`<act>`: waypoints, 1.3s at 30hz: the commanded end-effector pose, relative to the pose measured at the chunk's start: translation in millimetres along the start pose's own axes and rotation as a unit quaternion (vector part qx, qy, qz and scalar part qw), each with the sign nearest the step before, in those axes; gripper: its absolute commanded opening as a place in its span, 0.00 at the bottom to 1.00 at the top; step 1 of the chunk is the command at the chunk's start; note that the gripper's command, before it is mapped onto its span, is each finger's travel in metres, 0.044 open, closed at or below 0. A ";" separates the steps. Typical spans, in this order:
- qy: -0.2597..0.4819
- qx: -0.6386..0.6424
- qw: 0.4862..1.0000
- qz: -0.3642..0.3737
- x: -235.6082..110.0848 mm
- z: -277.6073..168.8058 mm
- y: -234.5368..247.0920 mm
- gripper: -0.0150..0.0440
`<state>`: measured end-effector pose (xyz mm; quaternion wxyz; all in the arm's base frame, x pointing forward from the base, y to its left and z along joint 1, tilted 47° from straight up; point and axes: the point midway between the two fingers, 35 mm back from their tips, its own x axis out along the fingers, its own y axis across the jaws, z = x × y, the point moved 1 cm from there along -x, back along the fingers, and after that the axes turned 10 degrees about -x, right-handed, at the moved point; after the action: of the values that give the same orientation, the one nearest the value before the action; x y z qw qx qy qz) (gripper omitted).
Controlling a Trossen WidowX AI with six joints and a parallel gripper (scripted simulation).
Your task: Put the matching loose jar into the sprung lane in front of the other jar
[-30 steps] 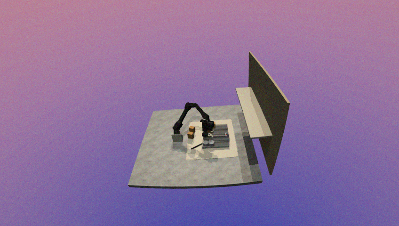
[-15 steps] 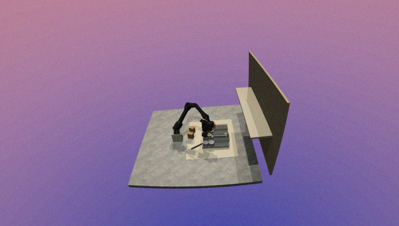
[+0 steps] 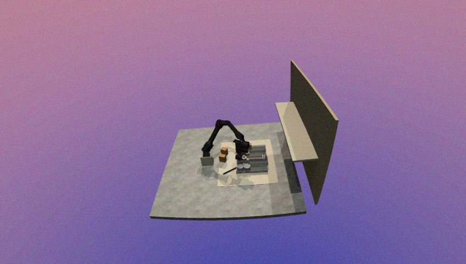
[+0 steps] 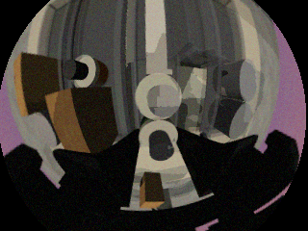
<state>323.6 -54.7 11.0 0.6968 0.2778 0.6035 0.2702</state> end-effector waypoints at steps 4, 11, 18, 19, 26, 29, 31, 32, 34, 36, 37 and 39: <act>-0.006 -0.005 1.000 0.004 0.3 1.0 1.3 0.25; -0.006 -0.004 1.000 0.004 0.3 -0.4 1.3 0.25; -0.006 -0.004 1.000 0.004 0.1 -3.5 0.2 0.25; -0.006 -0.004 1.000 0.004 0.1 -3.5 0.2 0.25; -0.006 -0.004 1.000 0.004 0.1 -3.5 0.2 0.25; -0.006 -0.004 1.000 0.004 0.2 -2.8 0.1 0.39; -0.006 -0.004 1.000 0.004 0.2 -2.8 0.1 0.48; -0.006 -0.004 1.000 0.004 0.2 -2.8 0.1 0.52; -0.006 -0.004 1.000 0.004 0.2 -2.8 0.1 0.61; -0.006 -0.004 1.000 0.004 0.2 -2.8 0.1 0.70; -0.006 -0.004 1.000 0.004 0.2 -2.8 0.1 0.74; -0.006 -0.004 1.000 0.004 0.2 -2.8 0.1 0.77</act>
<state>320.8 -54.2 10.5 0.6996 0.2792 0.5987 0.2724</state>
